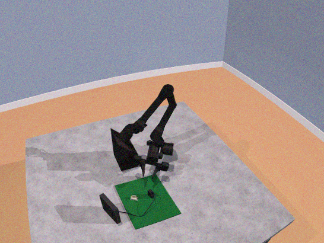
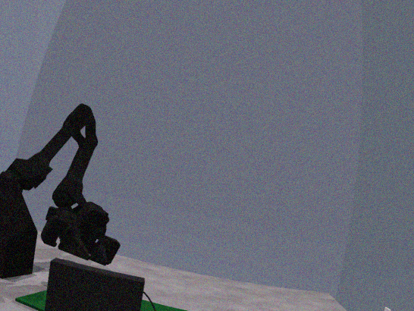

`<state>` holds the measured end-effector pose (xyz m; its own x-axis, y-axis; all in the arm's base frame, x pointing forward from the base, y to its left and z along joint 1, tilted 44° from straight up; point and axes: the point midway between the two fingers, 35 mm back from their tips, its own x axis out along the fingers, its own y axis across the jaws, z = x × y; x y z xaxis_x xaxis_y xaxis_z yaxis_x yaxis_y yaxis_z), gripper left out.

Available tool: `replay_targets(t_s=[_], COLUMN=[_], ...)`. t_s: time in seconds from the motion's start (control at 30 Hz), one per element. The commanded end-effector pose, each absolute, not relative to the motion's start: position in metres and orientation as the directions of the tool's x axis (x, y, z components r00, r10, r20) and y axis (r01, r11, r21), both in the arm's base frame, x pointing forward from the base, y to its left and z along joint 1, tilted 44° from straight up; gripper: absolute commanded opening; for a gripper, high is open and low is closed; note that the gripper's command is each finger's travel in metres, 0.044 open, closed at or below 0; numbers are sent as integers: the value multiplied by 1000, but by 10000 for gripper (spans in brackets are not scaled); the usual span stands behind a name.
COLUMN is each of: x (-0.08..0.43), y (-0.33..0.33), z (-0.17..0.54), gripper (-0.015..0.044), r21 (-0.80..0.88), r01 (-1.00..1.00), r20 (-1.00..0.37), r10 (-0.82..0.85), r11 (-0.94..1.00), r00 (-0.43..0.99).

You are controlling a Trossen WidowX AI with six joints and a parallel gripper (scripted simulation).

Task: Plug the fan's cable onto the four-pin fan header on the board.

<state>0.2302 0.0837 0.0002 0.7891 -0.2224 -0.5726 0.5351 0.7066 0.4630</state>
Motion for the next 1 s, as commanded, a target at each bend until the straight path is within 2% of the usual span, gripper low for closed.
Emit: replay_targets(t_s=[0.0, 0.5, 0.97], x=[234, 241, 242], y=[85, 78, 72], z=[-5, -24, -35], gripper=[205, 205, 205], r21=[410, 228, 129], r01=[546, 556, 519], r20=[-620, -787, -904], r10=[-215, -185, -115], r11=[730, 799, 845], r00=[754, 589, 412])
